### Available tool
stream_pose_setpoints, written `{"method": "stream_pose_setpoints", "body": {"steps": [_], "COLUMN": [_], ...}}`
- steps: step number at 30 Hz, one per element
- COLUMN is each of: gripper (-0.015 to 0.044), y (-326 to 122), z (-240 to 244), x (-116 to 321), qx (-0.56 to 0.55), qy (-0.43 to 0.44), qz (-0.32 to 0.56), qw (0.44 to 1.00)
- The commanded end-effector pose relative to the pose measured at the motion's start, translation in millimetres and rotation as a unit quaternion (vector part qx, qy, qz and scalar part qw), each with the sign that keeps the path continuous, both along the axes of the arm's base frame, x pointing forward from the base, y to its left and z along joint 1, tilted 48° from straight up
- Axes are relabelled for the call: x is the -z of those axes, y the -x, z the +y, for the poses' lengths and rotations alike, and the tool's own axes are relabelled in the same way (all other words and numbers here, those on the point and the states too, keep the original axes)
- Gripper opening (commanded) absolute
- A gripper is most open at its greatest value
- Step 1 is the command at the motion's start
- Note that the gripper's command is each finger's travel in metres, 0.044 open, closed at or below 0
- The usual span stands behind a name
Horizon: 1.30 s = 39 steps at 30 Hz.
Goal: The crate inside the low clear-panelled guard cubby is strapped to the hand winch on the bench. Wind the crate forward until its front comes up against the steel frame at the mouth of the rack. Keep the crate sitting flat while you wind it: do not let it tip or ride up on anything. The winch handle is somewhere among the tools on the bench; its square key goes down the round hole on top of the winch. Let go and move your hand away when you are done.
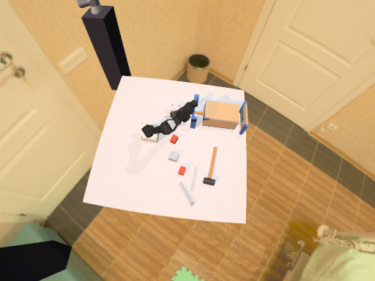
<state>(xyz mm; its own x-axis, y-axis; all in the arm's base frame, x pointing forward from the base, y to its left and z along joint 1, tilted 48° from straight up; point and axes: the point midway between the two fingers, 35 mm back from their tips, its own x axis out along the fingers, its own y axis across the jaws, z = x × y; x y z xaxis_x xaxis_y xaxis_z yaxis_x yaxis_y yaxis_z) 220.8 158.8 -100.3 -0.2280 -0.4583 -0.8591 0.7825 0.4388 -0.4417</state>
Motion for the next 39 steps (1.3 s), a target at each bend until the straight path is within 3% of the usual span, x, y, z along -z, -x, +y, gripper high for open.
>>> {"method": "stream_pose_setpoints", "body": {"steps": [1,39], "gripper": [0.0,0.0], "y": [-16.6,-40.9], "z": [9.2,42.0], "x": [10.3,41.2], "qx": [-0.002,-0.002], "qy": [-0.013,-0.014], "qz": [-0.022,-0.023], "qw": [1.0,1.0]}}
